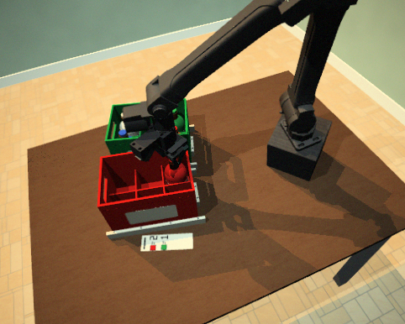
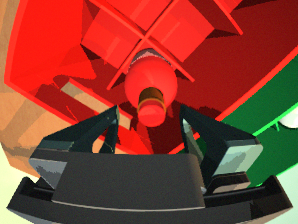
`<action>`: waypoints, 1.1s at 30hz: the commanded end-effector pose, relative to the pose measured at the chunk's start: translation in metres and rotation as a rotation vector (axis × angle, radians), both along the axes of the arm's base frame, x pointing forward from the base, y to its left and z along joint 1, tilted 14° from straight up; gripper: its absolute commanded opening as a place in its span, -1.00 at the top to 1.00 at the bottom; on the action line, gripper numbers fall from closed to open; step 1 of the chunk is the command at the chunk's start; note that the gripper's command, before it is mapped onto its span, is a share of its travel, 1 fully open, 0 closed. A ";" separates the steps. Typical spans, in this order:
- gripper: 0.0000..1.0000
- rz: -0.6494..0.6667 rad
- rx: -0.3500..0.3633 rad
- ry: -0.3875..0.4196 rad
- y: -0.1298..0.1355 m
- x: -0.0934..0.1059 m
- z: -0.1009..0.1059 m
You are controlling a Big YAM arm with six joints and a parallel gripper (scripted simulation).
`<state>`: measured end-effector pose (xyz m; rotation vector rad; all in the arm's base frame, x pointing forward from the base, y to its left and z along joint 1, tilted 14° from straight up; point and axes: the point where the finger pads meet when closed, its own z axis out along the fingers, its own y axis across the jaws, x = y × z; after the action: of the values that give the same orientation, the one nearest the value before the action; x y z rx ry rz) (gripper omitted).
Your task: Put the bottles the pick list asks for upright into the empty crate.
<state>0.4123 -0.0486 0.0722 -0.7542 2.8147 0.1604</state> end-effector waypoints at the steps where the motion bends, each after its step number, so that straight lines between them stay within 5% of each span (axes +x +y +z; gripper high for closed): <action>1: -0.21 -0.006 -0.012 -0.059 -0.014 0.017 0.033; 23: -0.21 -0.006 -0.014 -0.062 -0.022 0.005 0.088; 33: -0.21 -0.004 -0.006 -0.029 -0.017 0.000 0.071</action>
<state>0.4025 -0.0607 0.1314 -0.7510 2.8157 0.1601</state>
